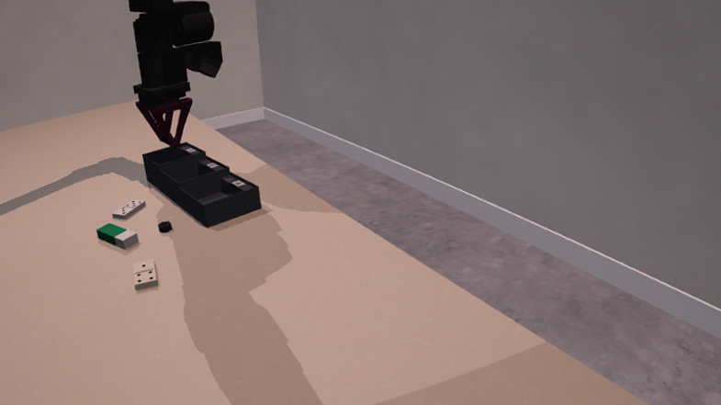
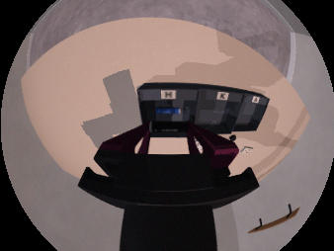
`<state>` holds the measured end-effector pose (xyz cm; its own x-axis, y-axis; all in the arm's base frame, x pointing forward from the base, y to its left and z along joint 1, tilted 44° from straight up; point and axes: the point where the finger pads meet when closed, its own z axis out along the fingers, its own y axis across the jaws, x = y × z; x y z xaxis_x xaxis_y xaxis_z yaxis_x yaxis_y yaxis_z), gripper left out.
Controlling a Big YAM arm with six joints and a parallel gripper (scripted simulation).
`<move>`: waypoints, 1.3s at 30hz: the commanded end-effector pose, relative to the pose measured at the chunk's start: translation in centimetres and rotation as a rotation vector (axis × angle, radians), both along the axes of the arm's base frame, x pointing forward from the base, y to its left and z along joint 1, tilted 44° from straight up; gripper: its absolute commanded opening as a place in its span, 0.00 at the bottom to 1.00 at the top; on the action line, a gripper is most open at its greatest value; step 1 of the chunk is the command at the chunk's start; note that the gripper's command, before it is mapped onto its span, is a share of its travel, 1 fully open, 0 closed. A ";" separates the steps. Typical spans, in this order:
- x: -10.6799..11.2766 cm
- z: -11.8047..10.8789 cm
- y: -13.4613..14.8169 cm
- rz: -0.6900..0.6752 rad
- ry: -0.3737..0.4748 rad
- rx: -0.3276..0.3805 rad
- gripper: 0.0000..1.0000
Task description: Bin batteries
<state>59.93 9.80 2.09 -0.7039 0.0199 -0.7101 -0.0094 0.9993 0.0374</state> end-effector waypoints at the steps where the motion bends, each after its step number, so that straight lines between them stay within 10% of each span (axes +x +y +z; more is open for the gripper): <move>1: 0.2 -1.3 -0.3 -0.004 0.007 -0.001 0.47; 15: -0.5 -2.0 -0.3 -0.003 0.018 -0.002 0.47; 16: -0.5 -2.0 -0.3 -0.003 0.019 -0.002 0.66; 39: -1.4 0.6 0.2 0.001 0.001 0.004 0.66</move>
<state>58.84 9.60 1.35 -0.7143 0.0178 -0.6996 -0.0090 0.9994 0.0346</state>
